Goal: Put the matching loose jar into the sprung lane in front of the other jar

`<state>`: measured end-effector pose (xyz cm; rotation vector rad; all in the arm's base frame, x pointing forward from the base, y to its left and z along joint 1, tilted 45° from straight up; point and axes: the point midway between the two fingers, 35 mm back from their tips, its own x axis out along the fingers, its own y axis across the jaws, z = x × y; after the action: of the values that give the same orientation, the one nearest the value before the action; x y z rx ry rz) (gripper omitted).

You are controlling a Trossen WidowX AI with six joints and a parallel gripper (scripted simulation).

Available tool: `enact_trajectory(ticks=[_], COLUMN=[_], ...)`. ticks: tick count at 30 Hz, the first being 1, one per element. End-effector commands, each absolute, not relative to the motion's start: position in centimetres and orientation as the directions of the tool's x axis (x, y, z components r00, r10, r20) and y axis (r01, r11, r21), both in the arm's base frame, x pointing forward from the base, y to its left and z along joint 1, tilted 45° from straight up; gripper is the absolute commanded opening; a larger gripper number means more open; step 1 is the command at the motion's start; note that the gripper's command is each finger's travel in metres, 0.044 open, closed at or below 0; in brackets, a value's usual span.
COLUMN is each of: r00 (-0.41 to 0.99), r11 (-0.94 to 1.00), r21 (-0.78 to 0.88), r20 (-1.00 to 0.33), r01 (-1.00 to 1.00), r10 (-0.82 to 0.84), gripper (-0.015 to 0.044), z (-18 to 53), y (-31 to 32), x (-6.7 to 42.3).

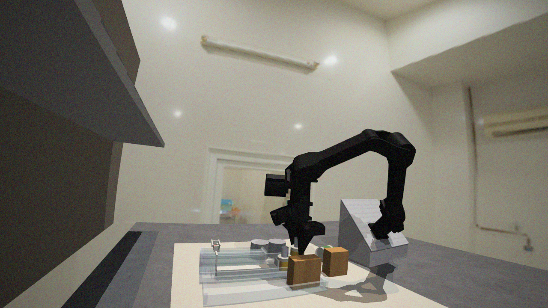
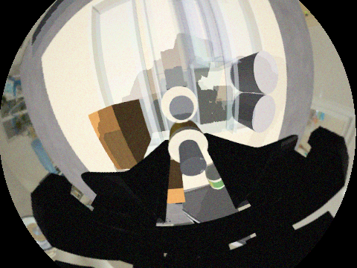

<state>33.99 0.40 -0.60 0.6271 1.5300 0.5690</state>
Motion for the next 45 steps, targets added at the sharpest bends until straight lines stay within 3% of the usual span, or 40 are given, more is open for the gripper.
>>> enact_trajectory(ticks=[1,45], r00=[-0.005,-0.005], r11=[0.717,0.717], r21=[0.696,0.696], r20=[-0.718,-0.718], r01=[0.040,0.039], r10=[0.696,0.696], gripper=[0.0000,0.0000], z=[-0.39,-0.91], y=[0.45,0.94], x=[34.55,34.82])
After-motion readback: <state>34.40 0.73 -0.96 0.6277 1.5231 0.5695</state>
